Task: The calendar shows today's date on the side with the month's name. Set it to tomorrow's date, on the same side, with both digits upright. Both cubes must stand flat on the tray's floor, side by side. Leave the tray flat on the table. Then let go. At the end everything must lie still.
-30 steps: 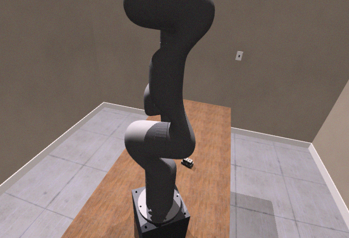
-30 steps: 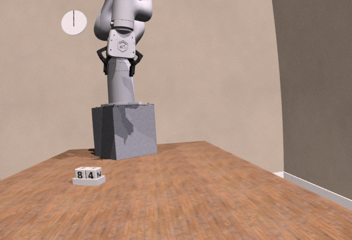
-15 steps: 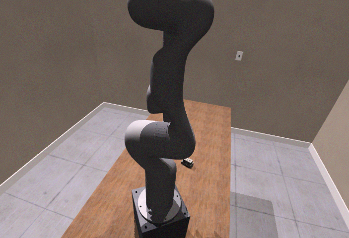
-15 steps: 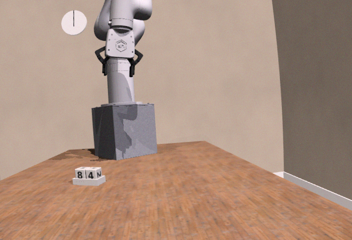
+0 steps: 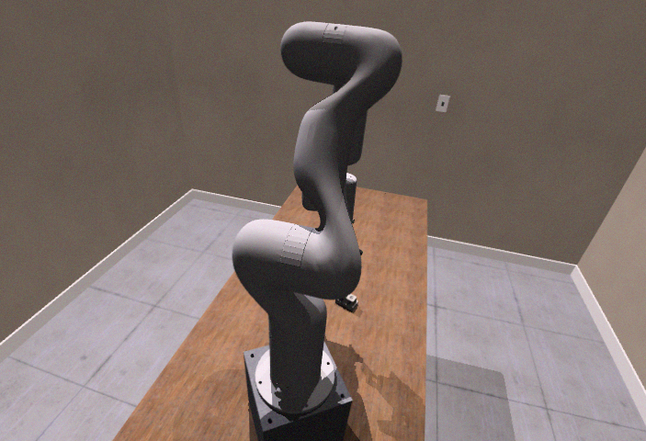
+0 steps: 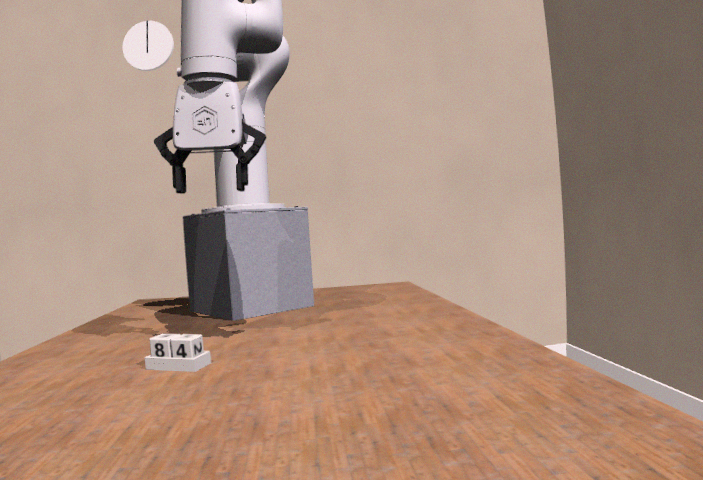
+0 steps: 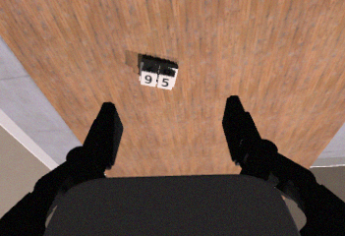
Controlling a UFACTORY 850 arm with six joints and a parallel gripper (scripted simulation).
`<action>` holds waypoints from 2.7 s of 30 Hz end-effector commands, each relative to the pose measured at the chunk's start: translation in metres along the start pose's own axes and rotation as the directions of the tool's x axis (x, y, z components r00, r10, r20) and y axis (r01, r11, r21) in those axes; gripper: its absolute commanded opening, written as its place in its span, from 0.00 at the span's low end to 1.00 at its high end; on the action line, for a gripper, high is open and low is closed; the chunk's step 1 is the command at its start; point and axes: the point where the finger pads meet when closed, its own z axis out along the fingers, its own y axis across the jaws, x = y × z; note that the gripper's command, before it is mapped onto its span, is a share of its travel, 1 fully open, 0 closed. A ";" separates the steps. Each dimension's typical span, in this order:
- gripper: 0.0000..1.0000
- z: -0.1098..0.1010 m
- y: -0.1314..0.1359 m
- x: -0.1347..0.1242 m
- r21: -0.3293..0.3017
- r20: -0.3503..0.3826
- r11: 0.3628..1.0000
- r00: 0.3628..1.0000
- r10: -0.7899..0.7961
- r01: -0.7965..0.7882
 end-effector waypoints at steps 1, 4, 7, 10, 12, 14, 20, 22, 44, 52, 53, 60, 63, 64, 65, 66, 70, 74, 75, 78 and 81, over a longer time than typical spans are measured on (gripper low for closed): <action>1.00 0.045 -0.015 -0.047 -0.018 0.012 0.993 0.993 0.119 -0.119; 1.00 0.064 -0.023 -0.062 -0.026 0.018 0.985 0.985 0.171 -0.170; 1.00 0.079 -0.030 -0.073 -0.031 0.023 0.977 0.977 0.210 -0.209; 1.00 0.099 -0.039 -0.087 -0.039 0.029 0.965 0.965 0.260 -0.259; 1.00 0.099 -0.039 -0.087 -0.039 0.029 0.965 0.965 0.260 -0.259; 1.00 0.100 -0.040 -0.087 -0.039 0.029 0.965 0.965 0.261 -0.260; 1.00 0.100 -0.040 -0.087 -0.039 0.029 0.965 0.965 0.261 -0.260; 1.00 0.100 -0.040 -0.087 -0.039 0.029 0.965 0.965 0.261 -0.260; 1.00 0.086 -0.064 0.013 -0.048 -0.008 0.556 0.557 0.831 -0.830; 1.00 0.094 -0.064 0.013 -0.050 -0.009 0.556 0.557 0.831 -0.830; 1.00 0.097 -0.063 0.013 -0.050 -0.009 0.556 0.557 0.831 -0.830; 1.00 0.129 -0.062 0.012 -0.050 -0.009 0.556 0.557 0.831 -0.830; 1.00 0.133 -0.062 0.012 -0.050 -0.009 0.556 0.557 0.831 -0.830; 1.00 0.136 -0.062 0.011 -0.050 -0.009 0.556 0.557 0.831 -0.830; 1.00 0.139 -0.062 0.011 -0.050 -0.009 0.556 0.557 0.831 -0.830; 1.00 0.142 -0.062 0.011 -0.050 -0.009 0.556 0.557 0.831 -0.830; 1.00 0.146 -0.062 0.011 -0.050 -0.009 0.556 0.557 0.831 -0.830; 1.00 0.146 -0.062 0.011 -0.050 -0.009 0.556 0.557 0.831 -0.830; 1.00 0.146 -0.062 0.011 -0.050 -0.009 0.556 0.557 0.831 -0.830; 1.00 0.146 -0.062 0.011 -0.050 -0.009 0.556 0.557 0.831 -0.830; 1.00 0.146 -0.062 0.011 -0.050 -0.009 0.556 0.557 0.831 -0.830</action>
